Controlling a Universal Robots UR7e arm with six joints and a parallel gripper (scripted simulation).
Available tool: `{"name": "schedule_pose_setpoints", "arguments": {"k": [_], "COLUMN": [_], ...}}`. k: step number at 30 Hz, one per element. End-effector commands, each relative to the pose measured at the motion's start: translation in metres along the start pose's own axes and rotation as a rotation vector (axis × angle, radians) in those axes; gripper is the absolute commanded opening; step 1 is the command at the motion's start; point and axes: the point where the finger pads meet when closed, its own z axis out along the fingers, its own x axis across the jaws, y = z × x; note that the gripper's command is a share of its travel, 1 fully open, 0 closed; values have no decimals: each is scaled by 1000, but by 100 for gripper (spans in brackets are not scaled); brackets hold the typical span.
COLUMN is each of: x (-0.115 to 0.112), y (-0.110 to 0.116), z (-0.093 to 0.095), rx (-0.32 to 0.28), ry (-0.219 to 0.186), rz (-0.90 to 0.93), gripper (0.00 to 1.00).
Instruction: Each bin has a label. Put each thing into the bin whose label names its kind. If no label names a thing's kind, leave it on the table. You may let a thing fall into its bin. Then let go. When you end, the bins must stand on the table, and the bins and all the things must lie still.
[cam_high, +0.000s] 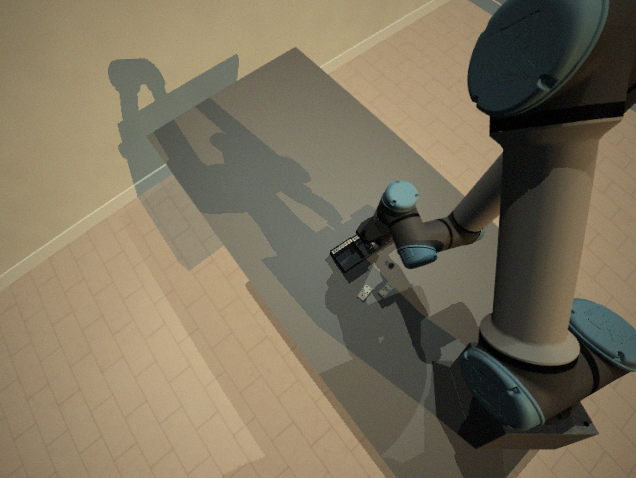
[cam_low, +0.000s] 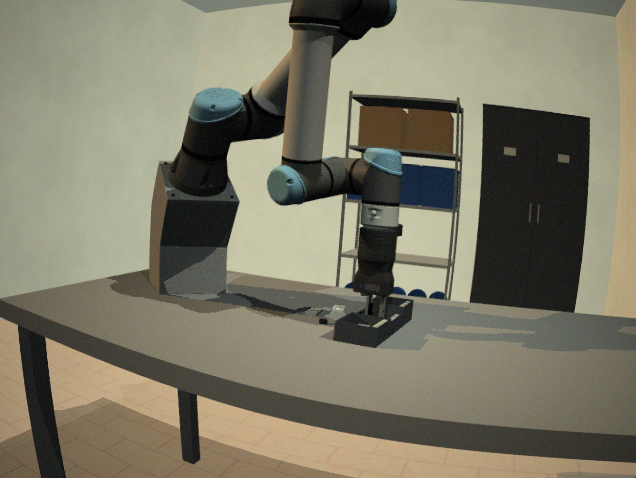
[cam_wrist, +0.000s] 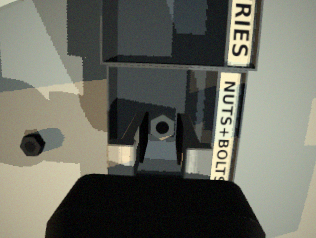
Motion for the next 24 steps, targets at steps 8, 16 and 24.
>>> {"name": "schedule_pose_setpoints", "arguments": {"k": [8,16,24], "x": [0,0,0], "y": [0,0,0], "z": [0,-3,-11], "rx": [0,0,0], "ry": [1,1,1], "rz": [0,0,0], "gripper": [64,64,64]}}
